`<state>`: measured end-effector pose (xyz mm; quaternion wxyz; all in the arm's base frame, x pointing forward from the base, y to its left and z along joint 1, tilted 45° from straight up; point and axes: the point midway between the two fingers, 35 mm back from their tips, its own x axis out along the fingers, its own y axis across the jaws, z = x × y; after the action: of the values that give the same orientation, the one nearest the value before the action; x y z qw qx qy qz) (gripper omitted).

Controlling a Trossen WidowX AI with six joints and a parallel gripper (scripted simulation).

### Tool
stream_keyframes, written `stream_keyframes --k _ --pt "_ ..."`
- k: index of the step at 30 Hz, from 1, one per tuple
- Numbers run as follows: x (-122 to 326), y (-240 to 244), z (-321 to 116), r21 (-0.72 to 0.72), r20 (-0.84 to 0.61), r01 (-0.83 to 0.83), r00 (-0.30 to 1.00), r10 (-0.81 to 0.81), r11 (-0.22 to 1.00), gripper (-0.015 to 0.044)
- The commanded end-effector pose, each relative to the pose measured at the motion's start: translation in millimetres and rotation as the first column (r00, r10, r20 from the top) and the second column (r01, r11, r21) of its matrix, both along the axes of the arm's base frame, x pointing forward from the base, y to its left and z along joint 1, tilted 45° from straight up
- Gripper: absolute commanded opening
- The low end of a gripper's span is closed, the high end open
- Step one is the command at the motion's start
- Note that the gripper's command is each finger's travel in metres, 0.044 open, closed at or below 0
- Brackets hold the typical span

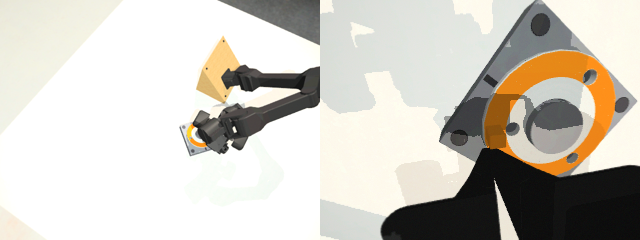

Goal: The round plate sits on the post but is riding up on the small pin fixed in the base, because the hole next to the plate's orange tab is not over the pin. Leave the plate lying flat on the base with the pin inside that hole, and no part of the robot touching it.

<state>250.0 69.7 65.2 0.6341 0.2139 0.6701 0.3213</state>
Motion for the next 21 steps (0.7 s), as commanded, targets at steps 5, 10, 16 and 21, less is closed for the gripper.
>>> stream_keyframes --k 5,10,16,21 --pt "12 2 1 0.005 -0.001 0.004 1.000 -0.004 1.000 0.0000" --pt "18 3 0 0.005 0.000 0.004 1.000 -0.004 1.000 0.0000" --pt "24 2 0 0.005 0.000 0.004 1.000 -0.004 1.000 0.0000" --pt "27 2 0 0.005 0.000 0.004 1.000 -0.004 1.000 0.0000"
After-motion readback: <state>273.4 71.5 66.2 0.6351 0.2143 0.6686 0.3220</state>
